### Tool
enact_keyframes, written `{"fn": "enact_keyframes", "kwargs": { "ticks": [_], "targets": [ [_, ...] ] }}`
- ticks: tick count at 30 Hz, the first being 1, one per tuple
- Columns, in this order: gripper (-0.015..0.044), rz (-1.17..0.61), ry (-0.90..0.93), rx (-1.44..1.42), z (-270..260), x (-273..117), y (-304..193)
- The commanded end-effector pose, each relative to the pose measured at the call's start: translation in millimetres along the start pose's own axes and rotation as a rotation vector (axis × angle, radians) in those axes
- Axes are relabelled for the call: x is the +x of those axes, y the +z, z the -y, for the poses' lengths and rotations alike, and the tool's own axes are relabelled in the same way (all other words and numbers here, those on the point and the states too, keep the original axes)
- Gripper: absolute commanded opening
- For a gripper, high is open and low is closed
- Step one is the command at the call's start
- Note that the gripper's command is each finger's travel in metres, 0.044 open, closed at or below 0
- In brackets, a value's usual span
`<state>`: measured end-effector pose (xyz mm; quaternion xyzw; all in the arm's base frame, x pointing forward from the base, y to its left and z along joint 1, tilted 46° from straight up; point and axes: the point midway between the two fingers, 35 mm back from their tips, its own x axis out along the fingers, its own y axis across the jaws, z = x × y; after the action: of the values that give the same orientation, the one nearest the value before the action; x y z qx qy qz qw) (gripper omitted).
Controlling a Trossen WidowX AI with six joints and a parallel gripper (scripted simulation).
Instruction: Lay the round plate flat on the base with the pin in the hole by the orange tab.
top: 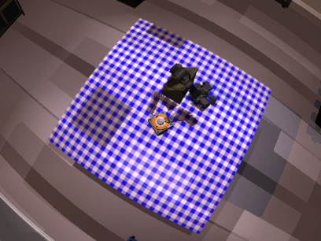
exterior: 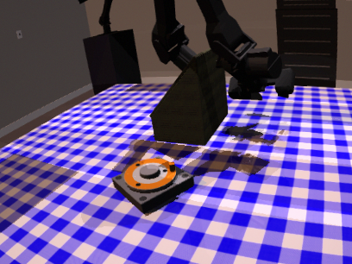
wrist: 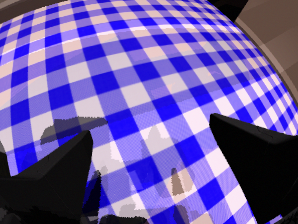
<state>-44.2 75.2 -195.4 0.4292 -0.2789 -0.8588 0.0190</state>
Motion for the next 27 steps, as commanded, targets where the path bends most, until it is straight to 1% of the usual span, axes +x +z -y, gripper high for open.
{"fn": "enact_keyframes", "kwargs": {
  "ticks": [1, 3, 8, 10, 15, 16, 17, 19, 24, 26, 27],
  "targets": [
    [0.0374, -0.007, -0.003, 0.018, 1, -1, -1],
    [0.0321, -0.057, -0.026, 0.167, 12, -10, -12],
    [0.0190, -0.229, -0.164, 0.756, 43, -57, -57],
    [0.0137, -0.248, -0.188, 0.831, 46, -65, -64],
    [0.0006, -0.366, -0.395, 1.397, 51, -128, -112],
    [0.0000, -0.386, -0.446, 1.514, 48, -142, -122],
    [0.0000, -0.389, -0.453, 1.532, 48, -144, -124],
    [0.0000, -0.411, -0.516, 1.674, 44, -160, -135],
    [0.0000, -0.478, -0.817, 2.227, 16, -226, -177],
    [0.0000, -0.483, -0.858, 2.287, 11, -233, -181],
    [0.0000, -0.489, -0.910, 2.361, 5, -243, -186]
  ]
}}
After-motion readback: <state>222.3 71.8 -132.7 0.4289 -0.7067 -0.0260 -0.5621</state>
